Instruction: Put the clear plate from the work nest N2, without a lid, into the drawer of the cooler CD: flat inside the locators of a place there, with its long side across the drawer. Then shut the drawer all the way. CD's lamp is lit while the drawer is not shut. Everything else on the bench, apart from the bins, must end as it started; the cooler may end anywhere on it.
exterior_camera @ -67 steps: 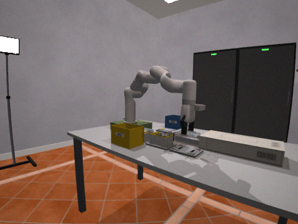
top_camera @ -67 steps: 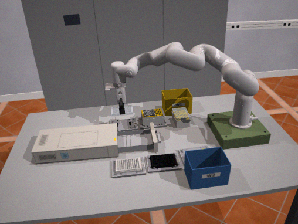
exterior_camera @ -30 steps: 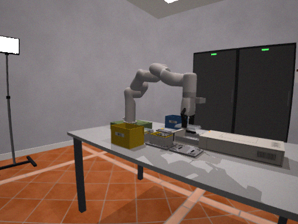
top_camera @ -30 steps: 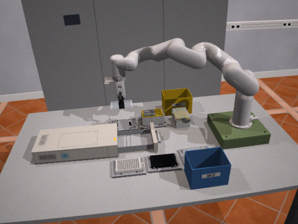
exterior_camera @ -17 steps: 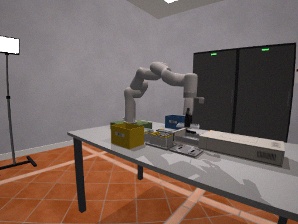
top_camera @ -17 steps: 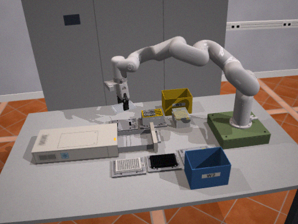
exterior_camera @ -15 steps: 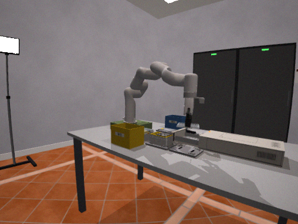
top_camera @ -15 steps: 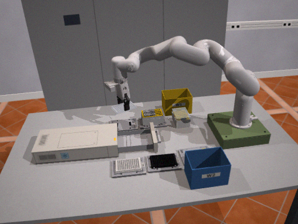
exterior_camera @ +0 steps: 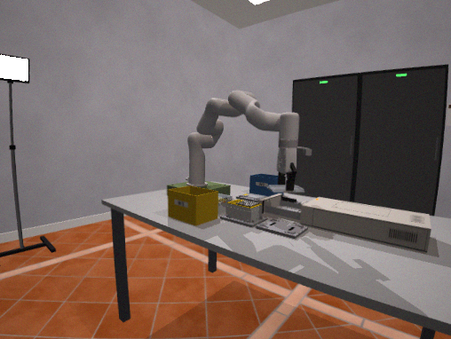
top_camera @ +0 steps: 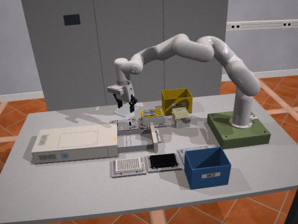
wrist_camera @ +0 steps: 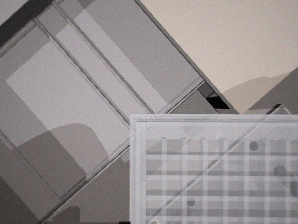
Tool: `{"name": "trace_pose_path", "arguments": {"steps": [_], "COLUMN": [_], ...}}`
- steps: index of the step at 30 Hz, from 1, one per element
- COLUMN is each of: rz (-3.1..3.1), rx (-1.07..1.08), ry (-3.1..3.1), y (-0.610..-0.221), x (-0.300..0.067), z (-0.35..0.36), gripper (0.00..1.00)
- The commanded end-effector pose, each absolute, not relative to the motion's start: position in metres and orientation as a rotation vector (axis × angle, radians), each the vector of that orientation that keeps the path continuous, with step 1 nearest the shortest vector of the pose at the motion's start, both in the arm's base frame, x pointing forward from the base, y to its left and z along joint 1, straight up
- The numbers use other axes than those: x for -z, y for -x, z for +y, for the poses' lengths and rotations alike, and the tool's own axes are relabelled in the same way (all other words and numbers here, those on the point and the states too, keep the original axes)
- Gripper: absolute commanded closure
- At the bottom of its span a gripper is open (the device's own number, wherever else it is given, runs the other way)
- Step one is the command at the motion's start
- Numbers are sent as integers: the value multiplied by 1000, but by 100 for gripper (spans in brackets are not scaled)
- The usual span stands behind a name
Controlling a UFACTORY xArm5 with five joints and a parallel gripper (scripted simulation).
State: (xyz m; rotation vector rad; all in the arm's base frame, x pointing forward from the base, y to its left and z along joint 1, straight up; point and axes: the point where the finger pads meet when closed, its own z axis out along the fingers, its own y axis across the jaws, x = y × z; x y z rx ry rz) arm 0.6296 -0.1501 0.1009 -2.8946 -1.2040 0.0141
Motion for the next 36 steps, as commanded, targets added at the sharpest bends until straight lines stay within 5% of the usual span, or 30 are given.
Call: {"name": "trace_pose_path", "arguments": {"steps": [1,16,36], "rz": [-1407,-2062,-2166], "rx": [10,5,4], "ry": [2822,2387,2293], "y": [-628,-615,-600], "x": [-104,-104,-103], "z": [-141,-103,-63], "gripper": [100,100,100]}}
